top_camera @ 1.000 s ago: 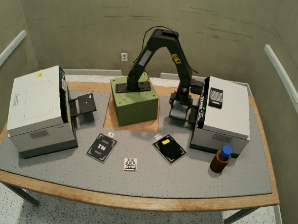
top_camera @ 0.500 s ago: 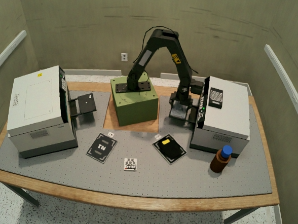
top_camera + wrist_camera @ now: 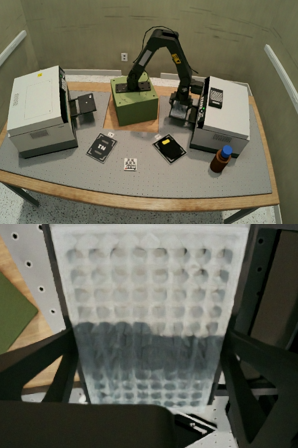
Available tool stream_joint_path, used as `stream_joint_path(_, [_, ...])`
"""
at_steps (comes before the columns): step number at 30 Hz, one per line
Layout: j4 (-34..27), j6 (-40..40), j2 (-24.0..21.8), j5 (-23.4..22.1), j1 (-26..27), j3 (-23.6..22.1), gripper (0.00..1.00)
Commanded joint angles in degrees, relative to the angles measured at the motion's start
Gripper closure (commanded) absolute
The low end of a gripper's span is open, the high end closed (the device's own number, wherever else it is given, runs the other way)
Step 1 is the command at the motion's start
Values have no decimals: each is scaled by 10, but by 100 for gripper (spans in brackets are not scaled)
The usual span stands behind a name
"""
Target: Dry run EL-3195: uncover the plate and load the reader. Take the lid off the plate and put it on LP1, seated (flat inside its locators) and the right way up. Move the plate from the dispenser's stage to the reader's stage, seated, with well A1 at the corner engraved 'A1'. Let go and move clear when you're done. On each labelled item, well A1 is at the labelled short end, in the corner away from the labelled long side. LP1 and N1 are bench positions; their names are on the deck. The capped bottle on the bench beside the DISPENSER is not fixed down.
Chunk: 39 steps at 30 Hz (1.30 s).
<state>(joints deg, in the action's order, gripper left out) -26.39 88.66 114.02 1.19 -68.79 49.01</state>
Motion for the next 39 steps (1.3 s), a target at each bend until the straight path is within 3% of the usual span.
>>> stream_joint_path(1, [-9, 3, -14, -8, 4, 5, 14])
stream_joint_path(39, [-21, 2, -38, -8, -2, 16, 14])
